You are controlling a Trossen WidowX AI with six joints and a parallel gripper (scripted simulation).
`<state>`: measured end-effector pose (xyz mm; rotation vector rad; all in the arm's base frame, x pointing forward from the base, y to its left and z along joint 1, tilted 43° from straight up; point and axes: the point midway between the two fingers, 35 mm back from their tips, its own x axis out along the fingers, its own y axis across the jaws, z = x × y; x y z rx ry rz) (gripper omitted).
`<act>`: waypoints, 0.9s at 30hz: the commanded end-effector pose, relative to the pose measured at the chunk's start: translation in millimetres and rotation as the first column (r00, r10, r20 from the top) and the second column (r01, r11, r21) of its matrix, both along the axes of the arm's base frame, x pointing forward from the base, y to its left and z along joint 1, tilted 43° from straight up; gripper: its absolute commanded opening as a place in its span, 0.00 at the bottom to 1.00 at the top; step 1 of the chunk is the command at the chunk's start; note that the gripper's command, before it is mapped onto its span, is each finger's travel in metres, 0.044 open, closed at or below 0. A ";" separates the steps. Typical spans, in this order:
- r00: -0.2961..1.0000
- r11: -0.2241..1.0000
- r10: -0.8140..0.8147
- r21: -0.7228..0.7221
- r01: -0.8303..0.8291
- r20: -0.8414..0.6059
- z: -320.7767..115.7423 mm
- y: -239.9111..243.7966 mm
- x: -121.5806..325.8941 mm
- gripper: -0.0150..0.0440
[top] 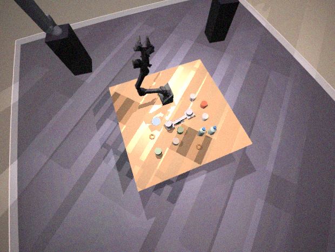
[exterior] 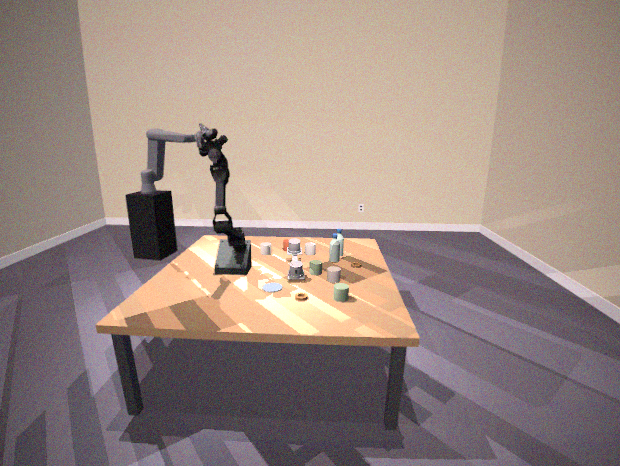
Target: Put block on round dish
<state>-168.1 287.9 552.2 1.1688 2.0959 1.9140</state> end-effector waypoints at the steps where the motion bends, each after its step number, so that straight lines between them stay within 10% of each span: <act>1: 0.996 0.996 -0.080 -0.035 0.081 0.027 -15.9 16.8 8.8 1.00; 27: 0.732 0.739 -0.522 -0.197 0.644 0.437 -160.5 99.7 102.0 1.00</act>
